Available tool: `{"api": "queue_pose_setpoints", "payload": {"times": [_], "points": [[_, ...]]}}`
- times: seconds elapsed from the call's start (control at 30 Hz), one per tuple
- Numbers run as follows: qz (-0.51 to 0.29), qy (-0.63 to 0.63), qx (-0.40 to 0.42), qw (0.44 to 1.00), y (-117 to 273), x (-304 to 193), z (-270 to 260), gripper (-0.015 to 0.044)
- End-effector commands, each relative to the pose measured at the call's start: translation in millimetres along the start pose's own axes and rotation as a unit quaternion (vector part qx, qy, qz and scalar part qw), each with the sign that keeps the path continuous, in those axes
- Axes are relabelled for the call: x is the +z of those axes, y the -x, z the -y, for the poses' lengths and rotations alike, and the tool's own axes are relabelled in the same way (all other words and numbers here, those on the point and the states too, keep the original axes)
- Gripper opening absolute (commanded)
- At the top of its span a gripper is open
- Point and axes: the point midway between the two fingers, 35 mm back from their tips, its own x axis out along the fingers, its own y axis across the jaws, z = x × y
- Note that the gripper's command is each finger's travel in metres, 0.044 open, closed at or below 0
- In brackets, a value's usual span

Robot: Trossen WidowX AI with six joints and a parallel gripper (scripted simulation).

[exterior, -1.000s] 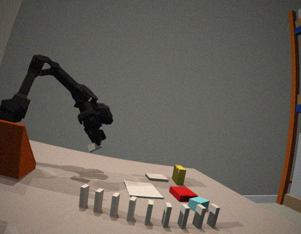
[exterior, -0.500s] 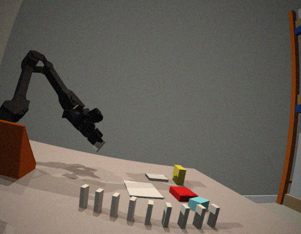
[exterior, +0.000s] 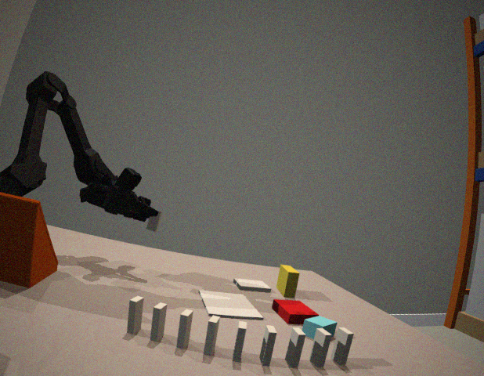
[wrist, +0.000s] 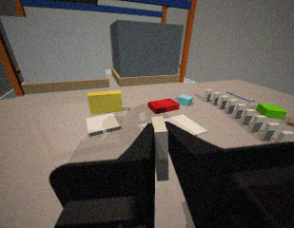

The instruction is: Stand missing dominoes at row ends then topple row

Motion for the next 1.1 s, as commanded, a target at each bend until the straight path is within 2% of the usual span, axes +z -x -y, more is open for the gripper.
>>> {"api": "queue_pose_setpoints", "payload": {"times": [0.0,0.73,1.07], "points": [[0.037,-0.043,0.014,0.998,10.3,4.4,3.4,0.0029],[0.044,-0.051,0.017,0.998,12.3,4.9,3.8,0.0029],[0.041,-0.051,0.015,0.998,6.5,-22.9,-3.4,0.0029]]}}
